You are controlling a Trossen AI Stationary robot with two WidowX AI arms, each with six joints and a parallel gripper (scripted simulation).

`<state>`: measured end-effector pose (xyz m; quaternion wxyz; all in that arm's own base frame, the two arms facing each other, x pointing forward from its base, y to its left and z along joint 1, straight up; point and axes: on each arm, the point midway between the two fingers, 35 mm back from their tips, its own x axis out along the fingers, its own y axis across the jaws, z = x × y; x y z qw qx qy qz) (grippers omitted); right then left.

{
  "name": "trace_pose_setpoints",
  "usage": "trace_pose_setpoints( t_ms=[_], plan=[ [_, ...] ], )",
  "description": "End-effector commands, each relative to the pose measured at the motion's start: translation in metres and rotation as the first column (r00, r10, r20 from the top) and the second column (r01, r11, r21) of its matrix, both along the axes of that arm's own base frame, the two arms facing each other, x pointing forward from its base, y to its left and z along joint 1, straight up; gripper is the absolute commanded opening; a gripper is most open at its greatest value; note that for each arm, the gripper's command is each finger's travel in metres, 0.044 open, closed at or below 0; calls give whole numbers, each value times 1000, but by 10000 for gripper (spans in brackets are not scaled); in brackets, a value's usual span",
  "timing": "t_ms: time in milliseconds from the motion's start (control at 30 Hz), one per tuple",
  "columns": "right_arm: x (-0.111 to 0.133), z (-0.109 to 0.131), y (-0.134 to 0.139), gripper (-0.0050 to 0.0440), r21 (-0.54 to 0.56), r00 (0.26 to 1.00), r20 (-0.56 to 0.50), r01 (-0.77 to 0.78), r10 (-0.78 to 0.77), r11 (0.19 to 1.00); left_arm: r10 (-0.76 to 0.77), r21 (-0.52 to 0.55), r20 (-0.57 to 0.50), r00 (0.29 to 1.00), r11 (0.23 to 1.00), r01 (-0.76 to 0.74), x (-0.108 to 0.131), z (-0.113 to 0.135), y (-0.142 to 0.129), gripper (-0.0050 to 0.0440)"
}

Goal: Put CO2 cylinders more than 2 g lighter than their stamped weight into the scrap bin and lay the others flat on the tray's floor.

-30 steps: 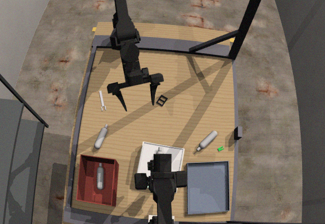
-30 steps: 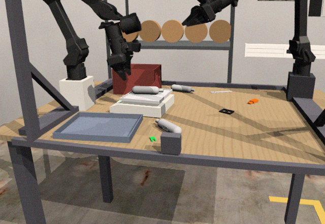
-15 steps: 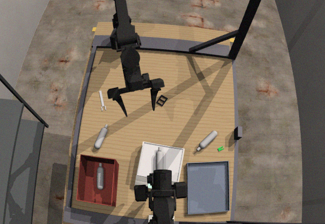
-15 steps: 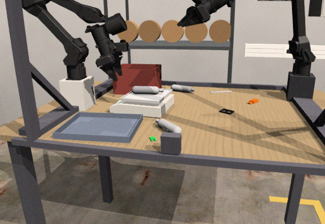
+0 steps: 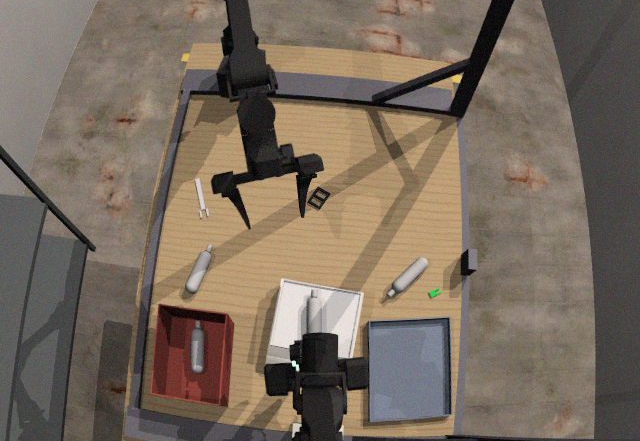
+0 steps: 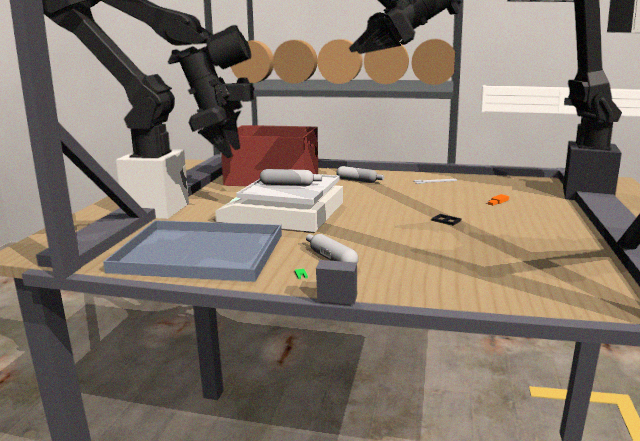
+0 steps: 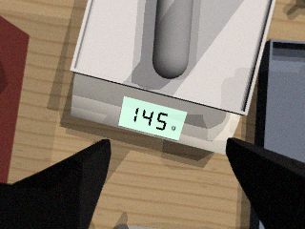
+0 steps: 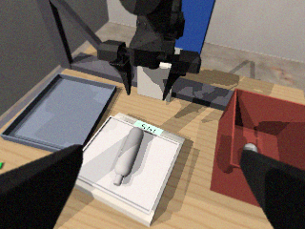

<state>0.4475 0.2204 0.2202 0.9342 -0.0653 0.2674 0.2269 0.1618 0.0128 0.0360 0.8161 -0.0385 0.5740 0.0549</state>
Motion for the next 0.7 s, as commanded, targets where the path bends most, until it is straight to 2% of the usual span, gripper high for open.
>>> trace_pose_setpoints(
  t_ms=[0, 33, 233, 300, 333, 533, 667],
  plan=[
    [-14, 15, -4, 440, 14, 1000, 26, -5, 5, 1000, -10, 0, 16, 1000, 1000, 10, 14, 9, 0, 272],
    [-19, 15, -5, 440, 14, 1000, 26, -9, 8, 1000, -13, -1, 13, 1000, 1000, 14, 19, 11, 1, 256],
    [-62, 13, -19, 440, 11, 999, 26, -29, 28, 1000, -40, -3, -10, 999, 999, 40, 57, 15, 2, 256],
    [-62, 13, -19, 440, 11, 999, 26, -29, 28, 1000, -40, -3, -10, 999, 999, 40, 57, 15, 2, 256],
    [-69, 11, -22, 440, 12, 999, 25, -29, 29, 1000, -47, -3, -15, 999, 999, 47, 65, 15, 2, 256],
    [-112, -1, -37, 440, 10, 999, 21, -49, 49, 999, -78, -7, -40, 996, 997, 78, 113, 5, 5, 256],
    [-125, -6, -42, 440, 9, 998, 20, -54, 54, 999, -91, -9, -50, 995, 996, 91, 132, -4, 6, 256]
  ],
)
